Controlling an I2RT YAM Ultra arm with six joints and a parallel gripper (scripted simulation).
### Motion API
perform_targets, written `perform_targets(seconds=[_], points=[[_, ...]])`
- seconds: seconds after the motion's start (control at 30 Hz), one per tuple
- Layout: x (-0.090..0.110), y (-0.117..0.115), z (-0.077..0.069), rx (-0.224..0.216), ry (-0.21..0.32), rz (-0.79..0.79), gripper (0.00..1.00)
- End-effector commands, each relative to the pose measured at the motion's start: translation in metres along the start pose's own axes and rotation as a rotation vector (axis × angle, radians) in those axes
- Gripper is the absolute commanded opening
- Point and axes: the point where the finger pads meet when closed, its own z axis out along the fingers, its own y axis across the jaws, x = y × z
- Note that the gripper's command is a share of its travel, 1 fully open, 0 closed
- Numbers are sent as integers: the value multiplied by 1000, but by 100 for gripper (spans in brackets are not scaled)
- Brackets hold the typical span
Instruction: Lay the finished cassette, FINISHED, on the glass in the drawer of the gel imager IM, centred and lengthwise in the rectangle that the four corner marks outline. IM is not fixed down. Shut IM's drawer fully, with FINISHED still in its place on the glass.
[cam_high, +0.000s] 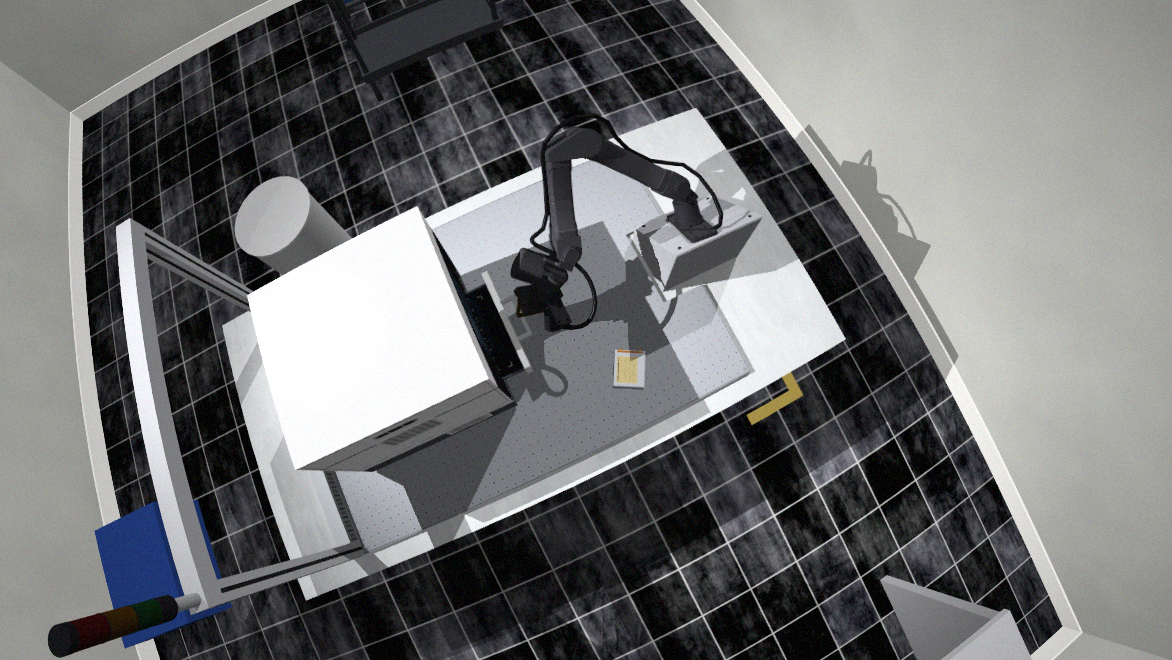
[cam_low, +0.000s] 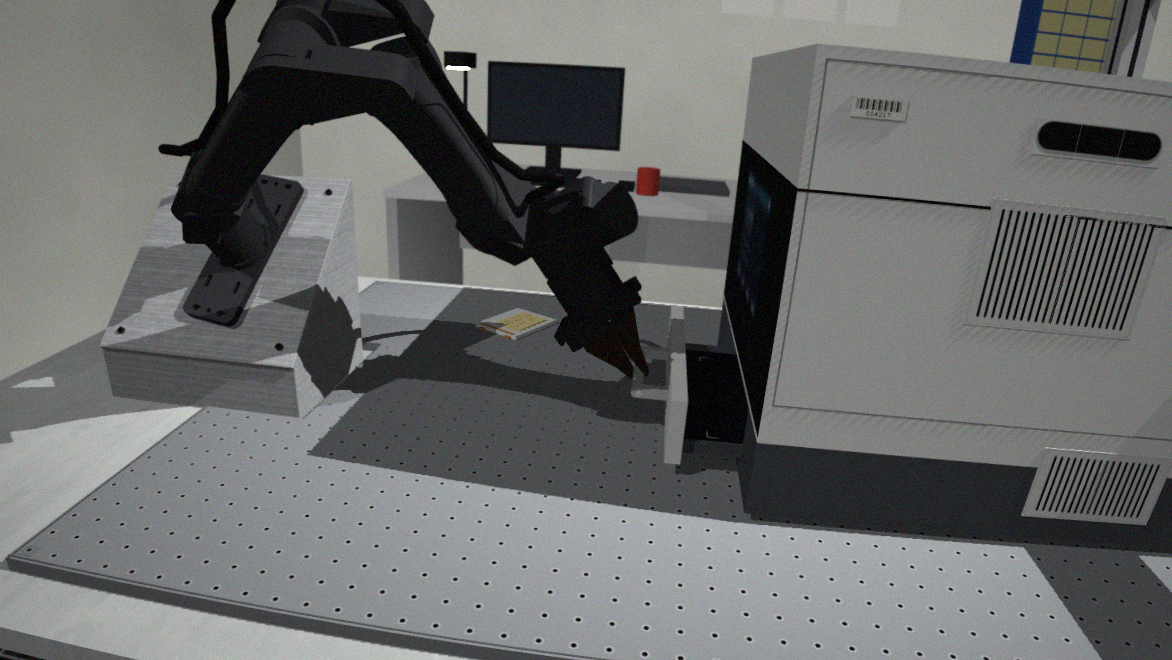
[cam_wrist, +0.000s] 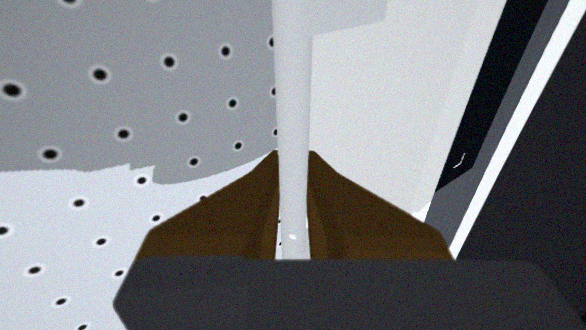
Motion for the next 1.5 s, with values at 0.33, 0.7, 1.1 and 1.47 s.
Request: perform_targets(seconds=[0.33, 0.7, 1.1, 1.47], points=[[-10, 10, -8, -31, -17, -26, 0], [2, -8, -13, -124, 5, 11, 0], [-4, 21, -23, -154, -8, -17, 0], [-4, 33, -31, -154, -8, -17, 0]])
